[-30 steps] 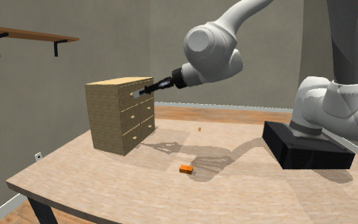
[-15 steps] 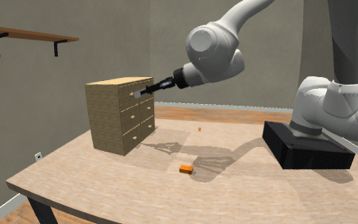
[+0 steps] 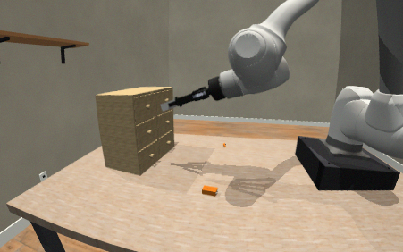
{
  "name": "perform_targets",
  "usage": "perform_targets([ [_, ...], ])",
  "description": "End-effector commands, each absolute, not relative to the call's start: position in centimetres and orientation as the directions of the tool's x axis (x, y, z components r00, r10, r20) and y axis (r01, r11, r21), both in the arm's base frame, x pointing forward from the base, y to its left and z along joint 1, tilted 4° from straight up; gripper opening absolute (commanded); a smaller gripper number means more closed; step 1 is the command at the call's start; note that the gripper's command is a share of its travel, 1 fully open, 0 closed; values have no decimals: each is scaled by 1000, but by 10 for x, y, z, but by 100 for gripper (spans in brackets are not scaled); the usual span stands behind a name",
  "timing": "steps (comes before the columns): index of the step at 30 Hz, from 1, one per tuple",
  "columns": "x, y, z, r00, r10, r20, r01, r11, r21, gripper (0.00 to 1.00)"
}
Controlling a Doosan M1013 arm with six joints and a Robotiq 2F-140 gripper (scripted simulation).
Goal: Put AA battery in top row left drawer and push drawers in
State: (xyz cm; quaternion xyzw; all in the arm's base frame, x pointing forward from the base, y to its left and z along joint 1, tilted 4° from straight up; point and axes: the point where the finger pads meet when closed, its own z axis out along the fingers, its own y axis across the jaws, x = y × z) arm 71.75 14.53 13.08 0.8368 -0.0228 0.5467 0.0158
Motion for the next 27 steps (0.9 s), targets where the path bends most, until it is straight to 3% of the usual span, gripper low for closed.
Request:
perform_targets([
  [1,714,146,132,401,-21,916,-55,-998,1,0],
  [27,667,148,155,405,-21,914,-56,-998,2,0],
])
